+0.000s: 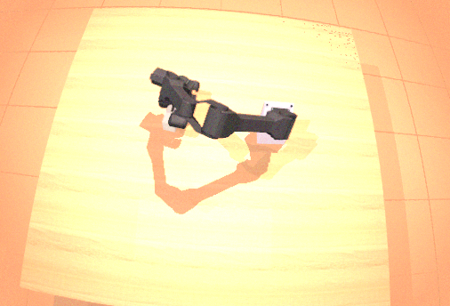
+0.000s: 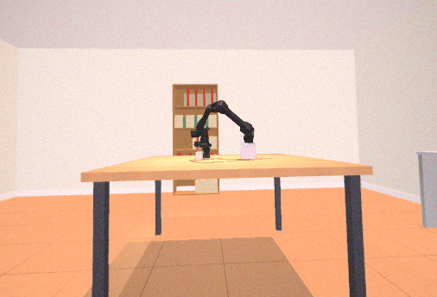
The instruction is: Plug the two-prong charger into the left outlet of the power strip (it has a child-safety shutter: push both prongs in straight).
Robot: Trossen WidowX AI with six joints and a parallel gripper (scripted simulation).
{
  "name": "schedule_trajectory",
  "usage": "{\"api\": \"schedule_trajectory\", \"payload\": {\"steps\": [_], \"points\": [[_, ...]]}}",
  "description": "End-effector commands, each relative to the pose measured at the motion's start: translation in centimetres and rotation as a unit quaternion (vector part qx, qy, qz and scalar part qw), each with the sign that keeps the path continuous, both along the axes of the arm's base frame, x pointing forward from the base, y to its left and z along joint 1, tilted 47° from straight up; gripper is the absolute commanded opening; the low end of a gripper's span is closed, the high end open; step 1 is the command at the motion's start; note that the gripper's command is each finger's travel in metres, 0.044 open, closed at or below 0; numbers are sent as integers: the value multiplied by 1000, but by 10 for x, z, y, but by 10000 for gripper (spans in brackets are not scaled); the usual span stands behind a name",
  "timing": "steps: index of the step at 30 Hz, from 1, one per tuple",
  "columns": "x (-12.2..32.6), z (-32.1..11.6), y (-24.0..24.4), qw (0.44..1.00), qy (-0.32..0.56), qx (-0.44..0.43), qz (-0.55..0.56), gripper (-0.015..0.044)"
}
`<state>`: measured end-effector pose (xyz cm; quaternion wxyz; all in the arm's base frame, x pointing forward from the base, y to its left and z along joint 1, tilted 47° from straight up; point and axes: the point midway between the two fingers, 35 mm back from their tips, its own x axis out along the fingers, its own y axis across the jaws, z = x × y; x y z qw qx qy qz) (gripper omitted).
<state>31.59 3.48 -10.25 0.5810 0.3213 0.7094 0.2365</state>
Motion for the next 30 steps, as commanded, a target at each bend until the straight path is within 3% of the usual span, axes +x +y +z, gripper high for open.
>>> {"api": "schedule_trajectory", "payload": {"steps": [1,30], "points": [[7,1,-2,1000,-15,-1,-1,0],[9,3,-3,1000,-15,-1,-1,0]]}}
